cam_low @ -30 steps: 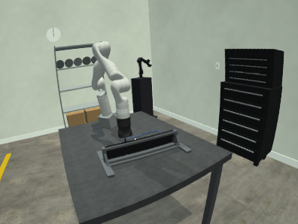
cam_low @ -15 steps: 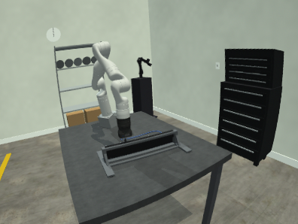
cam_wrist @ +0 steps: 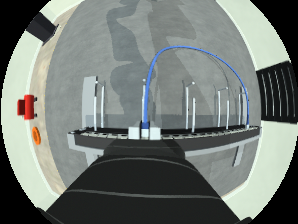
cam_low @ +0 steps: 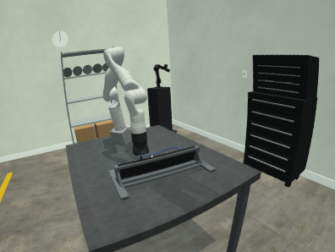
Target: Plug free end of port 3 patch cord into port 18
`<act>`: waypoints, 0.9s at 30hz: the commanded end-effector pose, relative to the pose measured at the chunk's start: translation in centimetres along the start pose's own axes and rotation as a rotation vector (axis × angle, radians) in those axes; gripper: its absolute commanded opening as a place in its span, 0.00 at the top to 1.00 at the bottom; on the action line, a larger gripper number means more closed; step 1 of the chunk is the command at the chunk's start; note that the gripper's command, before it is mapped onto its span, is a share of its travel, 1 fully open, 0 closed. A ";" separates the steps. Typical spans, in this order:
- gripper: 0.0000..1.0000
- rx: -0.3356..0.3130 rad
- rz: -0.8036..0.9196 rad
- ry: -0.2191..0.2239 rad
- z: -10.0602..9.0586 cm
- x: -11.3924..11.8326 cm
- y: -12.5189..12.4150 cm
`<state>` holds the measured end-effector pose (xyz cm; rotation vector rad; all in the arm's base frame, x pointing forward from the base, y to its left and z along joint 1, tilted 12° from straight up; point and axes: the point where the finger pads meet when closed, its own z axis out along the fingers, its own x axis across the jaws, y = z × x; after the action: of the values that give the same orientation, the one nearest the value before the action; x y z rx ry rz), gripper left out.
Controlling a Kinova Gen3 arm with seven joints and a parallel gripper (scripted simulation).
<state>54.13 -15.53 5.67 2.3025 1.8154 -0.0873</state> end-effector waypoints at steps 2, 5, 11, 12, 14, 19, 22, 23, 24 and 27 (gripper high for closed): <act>1.00 -0.009 0.000 0.001 -0.2 0.0 0.4; 1.00 -0.008 0.000 0.001 -0.2 0.0 0.3; 0.27 -0.001 0.000 0.000 -0.1 0.0 0.0; 0.27 -0.001 0.000 0.000 -0.1 0.0 0.0; 0.27 -0.001 0.000 0.000 -0.1 0.0 0.0; 0.27 -0.001 0.000 0.000 -0.1 0.0 0.0; 0.27 -0.001 0.000 0.000 -0.1 0.0 0.0; 0.27 -0.001 0.000 0.000 -0.1 0.0 0.0; 0.27 -0.001 0.000 0.000 -0.1 0.0 0.0; 0.27 -0.001 0.000 0.000 -0.1 0.0 0.0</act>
<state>54.05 -15.51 5.69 2.3035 1.8159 -0.0888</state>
